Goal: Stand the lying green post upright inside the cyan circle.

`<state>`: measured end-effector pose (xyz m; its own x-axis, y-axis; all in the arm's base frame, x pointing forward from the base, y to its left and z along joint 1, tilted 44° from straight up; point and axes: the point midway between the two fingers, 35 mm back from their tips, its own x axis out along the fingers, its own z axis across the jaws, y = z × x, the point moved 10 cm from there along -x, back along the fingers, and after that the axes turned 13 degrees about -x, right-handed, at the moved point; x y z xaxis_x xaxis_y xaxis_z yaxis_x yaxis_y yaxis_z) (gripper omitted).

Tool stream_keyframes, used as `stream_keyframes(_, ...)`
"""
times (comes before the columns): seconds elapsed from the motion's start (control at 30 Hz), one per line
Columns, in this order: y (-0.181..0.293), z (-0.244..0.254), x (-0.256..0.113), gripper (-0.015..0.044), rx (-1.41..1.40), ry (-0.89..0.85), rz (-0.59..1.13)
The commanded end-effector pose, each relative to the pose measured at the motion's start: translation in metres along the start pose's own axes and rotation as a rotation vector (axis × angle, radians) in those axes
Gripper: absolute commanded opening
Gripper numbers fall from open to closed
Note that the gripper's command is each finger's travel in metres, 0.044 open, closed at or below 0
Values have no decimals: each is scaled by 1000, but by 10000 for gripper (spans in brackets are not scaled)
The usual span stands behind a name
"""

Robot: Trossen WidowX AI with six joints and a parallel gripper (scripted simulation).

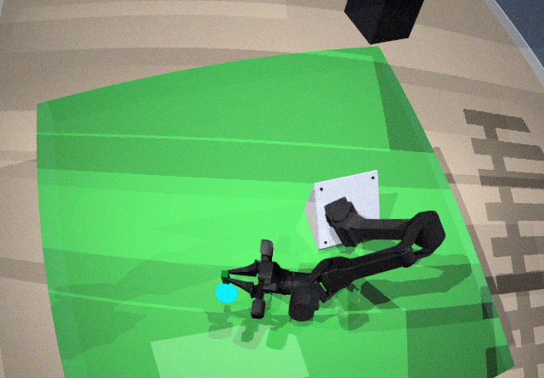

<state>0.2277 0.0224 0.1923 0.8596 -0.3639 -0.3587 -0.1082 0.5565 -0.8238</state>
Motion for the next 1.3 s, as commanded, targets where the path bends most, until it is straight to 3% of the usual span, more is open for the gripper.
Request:
stream_keyframes(0.0, 3, -2, -3, 23, 18, -2, -17)
stream_keyframes(0.77, 5, -4, -6, 23, 51, -9, -49)
stream_keyframes(1.27, 46, 11, 4, 23, 55, -5, -42)
